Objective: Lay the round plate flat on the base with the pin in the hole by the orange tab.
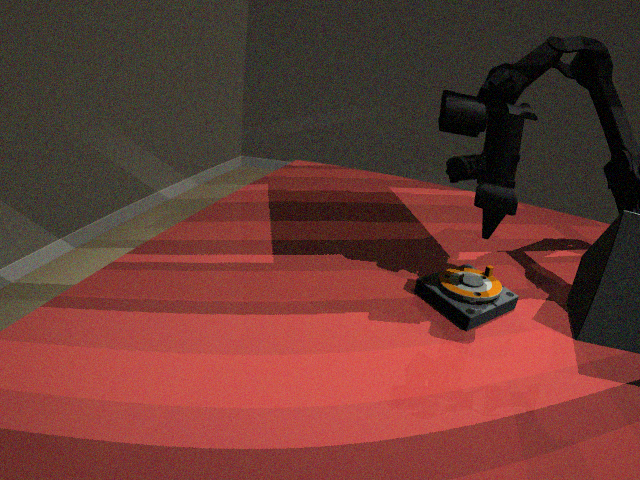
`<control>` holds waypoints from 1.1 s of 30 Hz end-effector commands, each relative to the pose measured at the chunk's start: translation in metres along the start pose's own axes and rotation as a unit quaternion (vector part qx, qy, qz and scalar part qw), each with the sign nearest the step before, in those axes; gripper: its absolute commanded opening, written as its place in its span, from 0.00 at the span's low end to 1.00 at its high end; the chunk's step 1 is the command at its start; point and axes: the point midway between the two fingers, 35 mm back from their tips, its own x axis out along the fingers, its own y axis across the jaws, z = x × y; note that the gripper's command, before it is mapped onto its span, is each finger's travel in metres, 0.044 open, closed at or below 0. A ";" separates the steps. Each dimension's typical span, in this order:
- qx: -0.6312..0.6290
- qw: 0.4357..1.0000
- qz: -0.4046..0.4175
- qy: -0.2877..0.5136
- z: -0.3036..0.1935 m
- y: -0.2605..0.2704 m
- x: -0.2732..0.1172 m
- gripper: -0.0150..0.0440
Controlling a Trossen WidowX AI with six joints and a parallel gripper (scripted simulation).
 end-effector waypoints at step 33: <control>-0.015 1.000 -0.010 0.004 -0.026 0.007 0.051 0.25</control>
